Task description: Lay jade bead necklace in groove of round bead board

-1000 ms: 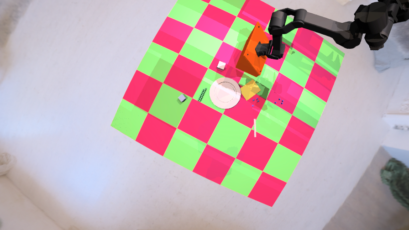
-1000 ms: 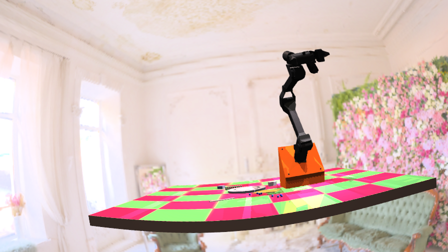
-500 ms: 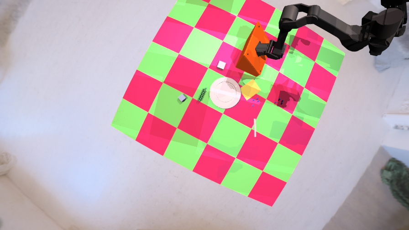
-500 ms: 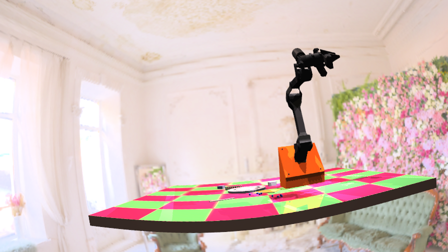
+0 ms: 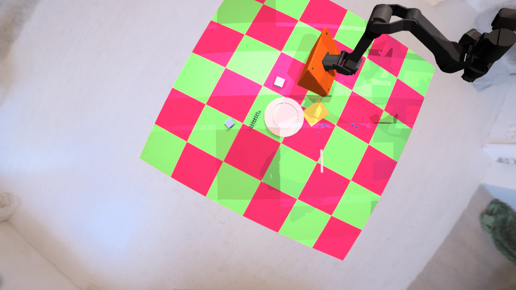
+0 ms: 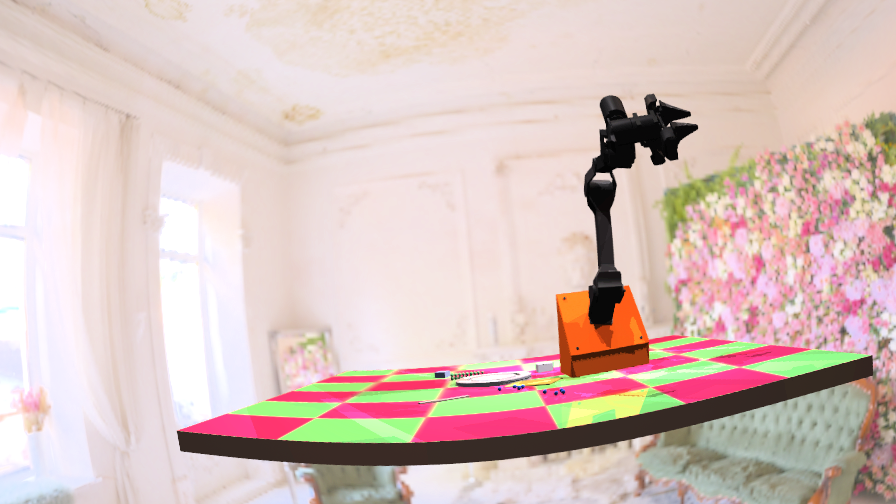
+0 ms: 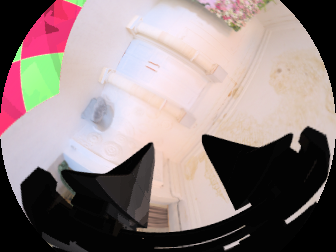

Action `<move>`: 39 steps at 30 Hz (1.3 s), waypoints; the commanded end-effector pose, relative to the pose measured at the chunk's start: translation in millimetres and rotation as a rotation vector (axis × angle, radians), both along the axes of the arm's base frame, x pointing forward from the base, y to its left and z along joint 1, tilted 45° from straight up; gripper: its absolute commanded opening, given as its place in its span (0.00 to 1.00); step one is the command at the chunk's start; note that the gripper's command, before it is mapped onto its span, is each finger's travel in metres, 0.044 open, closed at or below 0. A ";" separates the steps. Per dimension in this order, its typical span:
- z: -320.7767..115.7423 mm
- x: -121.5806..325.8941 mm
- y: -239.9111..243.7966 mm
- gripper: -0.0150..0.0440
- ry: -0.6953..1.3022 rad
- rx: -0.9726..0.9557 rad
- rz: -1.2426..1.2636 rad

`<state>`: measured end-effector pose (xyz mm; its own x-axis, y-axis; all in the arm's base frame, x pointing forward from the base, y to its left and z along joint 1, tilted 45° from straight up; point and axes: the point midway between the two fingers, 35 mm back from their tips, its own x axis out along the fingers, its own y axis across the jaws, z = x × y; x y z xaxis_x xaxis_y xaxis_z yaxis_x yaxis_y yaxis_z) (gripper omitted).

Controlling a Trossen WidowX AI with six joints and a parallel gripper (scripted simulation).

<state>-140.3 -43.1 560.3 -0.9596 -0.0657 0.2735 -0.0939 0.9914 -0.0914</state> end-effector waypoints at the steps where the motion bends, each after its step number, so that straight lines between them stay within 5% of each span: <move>1: 7.5 -2.3 28.1 0.68 0.019 -0.099 -0.040; 39: -1.0 71.2 256.4 0.68 0.323 -0.750 -0.437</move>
<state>-83.8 190.7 565.7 -0.7667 0.5294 0.3631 0.1471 0.6954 -0.7034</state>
